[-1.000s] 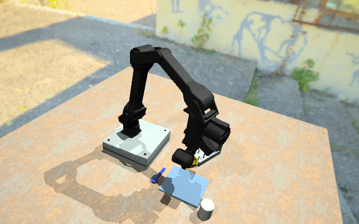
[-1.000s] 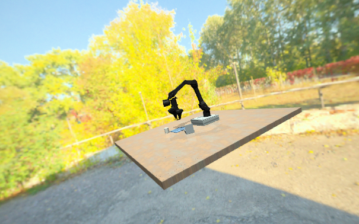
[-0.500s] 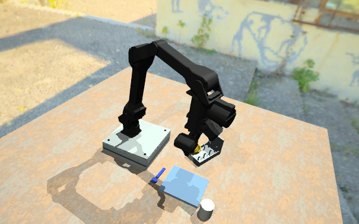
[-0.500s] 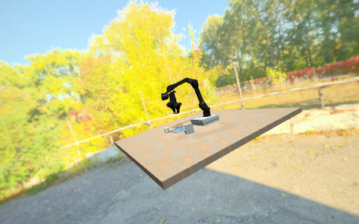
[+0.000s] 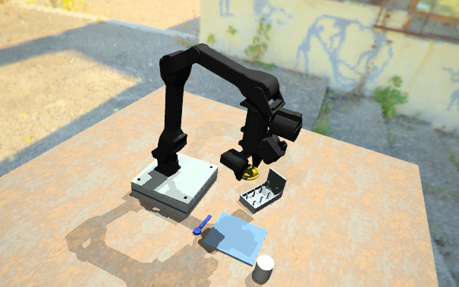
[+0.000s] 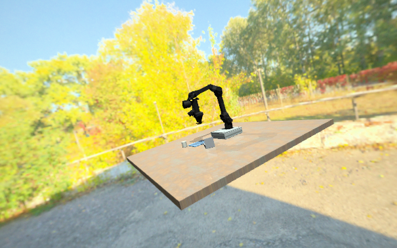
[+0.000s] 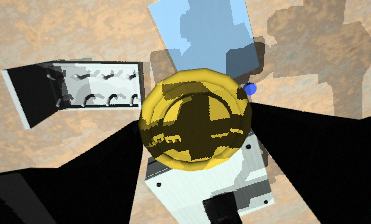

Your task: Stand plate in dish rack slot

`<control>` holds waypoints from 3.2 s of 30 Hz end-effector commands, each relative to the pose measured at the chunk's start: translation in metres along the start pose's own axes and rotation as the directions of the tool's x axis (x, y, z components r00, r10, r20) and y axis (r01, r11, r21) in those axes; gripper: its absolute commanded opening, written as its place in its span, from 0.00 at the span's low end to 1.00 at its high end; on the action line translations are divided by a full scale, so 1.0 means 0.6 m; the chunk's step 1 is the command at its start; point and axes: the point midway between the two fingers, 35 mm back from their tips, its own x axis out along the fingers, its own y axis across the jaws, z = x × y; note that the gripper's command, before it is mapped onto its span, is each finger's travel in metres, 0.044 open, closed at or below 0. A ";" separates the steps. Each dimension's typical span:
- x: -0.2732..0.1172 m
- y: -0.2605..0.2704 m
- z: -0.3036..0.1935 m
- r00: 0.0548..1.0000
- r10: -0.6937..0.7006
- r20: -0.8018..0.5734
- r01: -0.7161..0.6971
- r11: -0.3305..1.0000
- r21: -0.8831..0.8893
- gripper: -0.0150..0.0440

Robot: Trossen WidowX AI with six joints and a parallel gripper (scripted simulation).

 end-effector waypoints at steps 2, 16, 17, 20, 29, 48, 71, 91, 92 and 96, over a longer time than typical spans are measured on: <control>0.005 0.035 -0.036 1.000 0.003 -0.005 -0.003 0.989 0.146 0.25; 0.043 0.055 -0.023 0.991 0.133 -0.018 -0.132 0.991 0.023 0.25; 0.048 0.058 -0.021 0.988 0.153 -0.019 -0.153 0.988 0.003 0.25; 0.065 0.066 -0.015 0.977 0.213 -0.021 -0.214 0.975 -0.058 0.25; 0.108 0.087 -0.001 0.920 0.392 -0.016 -0.384 0.891 -0.244 0.25; 0.170 0.112 0.013 0.709 0.704 0.037 -0.539 0.576 -0.615 0.25; 0.189 0.113 -0.007 0.325 0.935 0.140 -0.233 0.223 -0.947 0.25; 0.184 0.105 -0.026 0.164 0.971 0.172 -0.016 0.177 -0.984 0.25; 0.186 0.106 -0.026 0.164 0.971 0.172 -0.016 0.177 -0.984 0.25; 0.204 0.110 -0.026 0.167 0.971 0.172 -0.016 0.177 -0.984 0.25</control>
